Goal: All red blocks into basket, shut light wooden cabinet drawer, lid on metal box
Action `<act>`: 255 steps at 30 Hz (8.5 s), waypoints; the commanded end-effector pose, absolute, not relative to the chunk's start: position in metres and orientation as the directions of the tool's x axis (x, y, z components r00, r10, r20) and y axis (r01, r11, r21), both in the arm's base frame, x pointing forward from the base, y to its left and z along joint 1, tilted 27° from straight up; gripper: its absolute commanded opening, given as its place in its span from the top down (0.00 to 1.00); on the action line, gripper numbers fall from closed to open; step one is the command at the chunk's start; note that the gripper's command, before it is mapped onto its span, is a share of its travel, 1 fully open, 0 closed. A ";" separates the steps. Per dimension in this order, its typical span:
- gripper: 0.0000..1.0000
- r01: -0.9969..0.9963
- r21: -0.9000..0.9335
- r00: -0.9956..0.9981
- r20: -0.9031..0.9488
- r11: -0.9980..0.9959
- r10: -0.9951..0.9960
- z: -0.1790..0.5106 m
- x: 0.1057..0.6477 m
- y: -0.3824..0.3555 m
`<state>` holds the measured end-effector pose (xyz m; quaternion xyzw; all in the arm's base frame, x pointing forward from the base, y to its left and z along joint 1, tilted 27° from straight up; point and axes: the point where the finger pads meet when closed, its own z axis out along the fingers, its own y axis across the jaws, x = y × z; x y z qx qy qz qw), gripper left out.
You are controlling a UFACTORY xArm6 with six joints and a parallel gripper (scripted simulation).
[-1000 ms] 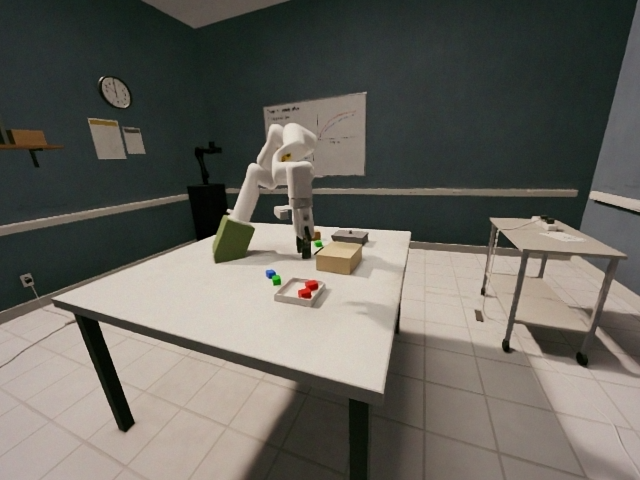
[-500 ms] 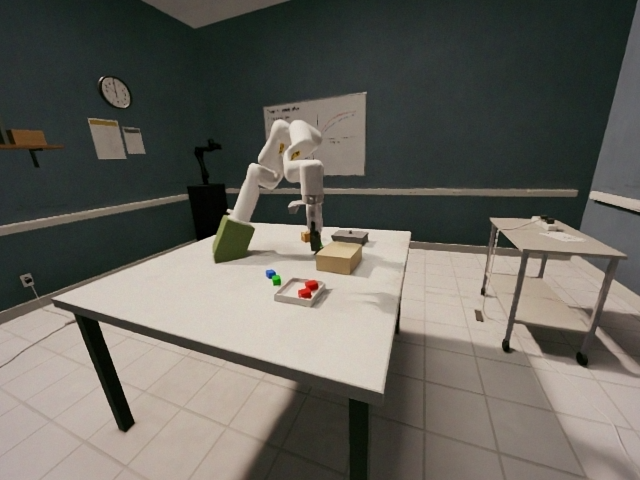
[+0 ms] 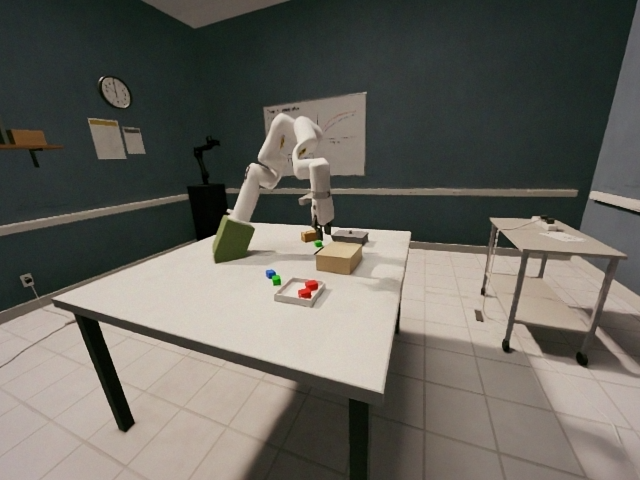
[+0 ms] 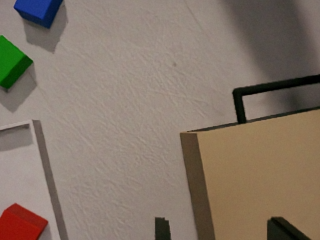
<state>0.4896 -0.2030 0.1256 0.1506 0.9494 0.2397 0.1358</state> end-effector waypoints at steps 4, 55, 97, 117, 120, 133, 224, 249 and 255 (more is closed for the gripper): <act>0.40 0.556 0.521 -0.755 -0.008 0.647 0.655 0.145 0.452 -0.117; 0.76 0.935 0.296 0.085 0.354 -0.198 0.932 0.144 0.421 -0.073; 0.76 0.935 0.295 0.086 0.353 -0.198 0.932 0.140 0.422 -0.072; 0.76 0.935 0.295 0.086 0.353 -0.198 0.932 0.103 0.437 -0.058; 0.76 0.935 0.295 0.086 0.353 -0.198 0.932 0.096 0.440 -0.055; 0.76 0.935 0.295 0.086 0.353 -0.198 0.932 0.072 0.449 -0.047; 0.76 0.935 0.295 0.086 0.353 -0.198 0.932 0.040 0.463 -0.036; 0.76 0.935 0.295 0.086 0.353 -0.198 0.932 0.035 0.465 -0.034; 0.76 0.935 0.295 0.086 0.353 -0.198 0.932 0.035 0.465 -0.034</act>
